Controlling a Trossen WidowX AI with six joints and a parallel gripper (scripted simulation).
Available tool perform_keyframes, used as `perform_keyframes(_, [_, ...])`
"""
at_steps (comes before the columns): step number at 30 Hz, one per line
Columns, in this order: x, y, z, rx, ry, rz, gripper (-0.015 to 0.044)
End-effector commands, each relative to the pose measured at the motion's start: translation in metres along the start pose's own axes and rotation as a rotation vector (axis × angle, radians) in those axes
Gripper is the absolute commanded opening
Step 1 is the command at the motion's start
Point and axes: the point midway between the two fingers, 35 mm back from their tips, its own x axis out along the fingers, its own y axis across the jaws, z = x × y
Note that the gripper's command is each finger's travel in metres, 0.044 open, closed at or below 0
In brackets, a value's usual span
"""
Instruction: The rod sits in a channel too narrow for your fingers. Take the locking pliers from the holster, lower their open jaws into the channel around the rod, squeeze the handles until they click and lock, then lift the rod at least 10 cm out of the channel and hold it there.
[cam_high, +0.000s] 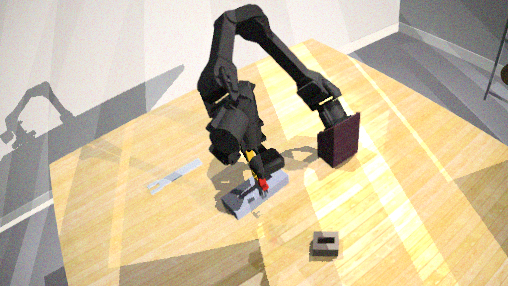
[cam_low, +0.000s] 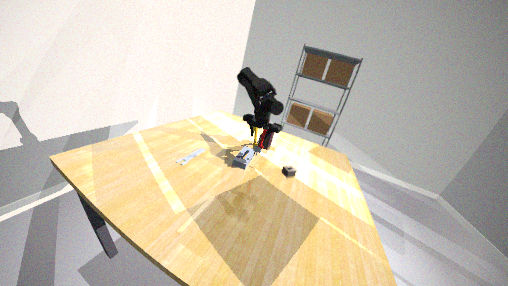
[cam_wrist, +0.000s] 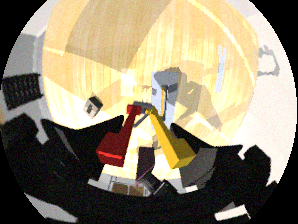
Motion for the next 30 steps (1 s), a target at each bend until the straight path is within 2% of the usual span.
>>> perform_keyframes(1, [-0.001,-0.009,0.000,-0.028,-0.006,-0.001,0.0317])
perform_keyframes(30, [0.006,-0.053,-0.004,-0.170,-0.004,-0.021,0.0317])
